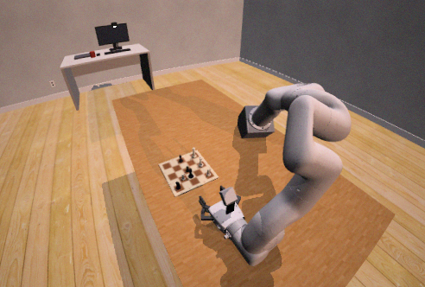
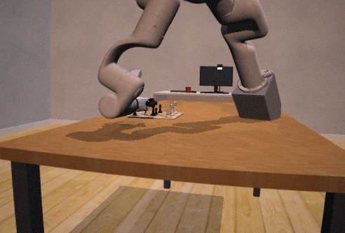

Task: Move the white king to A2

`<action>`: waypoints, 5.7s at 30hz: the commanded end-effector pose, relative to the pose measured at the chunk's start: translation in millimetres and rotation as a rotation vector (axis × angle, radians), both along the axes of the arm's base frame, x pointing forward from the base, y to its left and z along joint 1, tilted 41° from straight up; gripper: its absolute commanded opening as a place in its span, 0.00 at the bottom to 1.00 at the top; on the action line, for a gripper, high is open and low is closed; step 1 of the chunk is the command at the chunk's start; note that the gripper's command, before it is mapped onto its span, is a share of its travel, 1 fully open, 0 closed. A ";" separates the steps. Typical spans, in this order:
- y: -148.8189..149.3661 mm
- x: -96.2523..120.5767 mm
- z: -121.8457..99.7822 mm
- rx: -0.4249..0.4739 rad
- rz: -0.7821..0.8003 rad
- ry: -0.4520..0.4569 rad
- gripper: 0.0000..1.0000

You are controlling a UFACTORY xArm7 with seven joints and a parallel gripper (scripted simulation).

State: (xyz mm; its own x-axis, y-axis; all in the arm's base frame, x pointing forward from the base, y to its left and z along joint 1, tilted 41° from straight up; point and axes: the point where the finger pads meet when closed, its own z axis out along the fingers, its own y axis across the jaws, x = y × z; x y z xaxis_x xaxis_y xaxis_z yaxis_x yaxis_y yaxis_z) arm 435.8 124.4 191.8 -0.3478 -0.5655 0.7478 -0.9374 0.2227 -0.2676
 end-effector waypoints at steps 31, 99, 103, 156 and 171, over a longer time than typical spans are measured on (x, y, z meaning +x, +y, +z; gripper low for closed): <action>-44.3 -29.5 61.4 0.000 -0.003 -0.006 1.00; -290.0 -88.6 -68.5 1.157 -0.803 -0.387 1.00; -290.0 -88.6 -68.5 1.157 -0.803 -0.387 1.00; -276.9 -108.1 -114.5 1.530 -1.065 -0.563 1.00; -275.1 -108.7 -116.4 1.552 -1.080 -0.573 1.00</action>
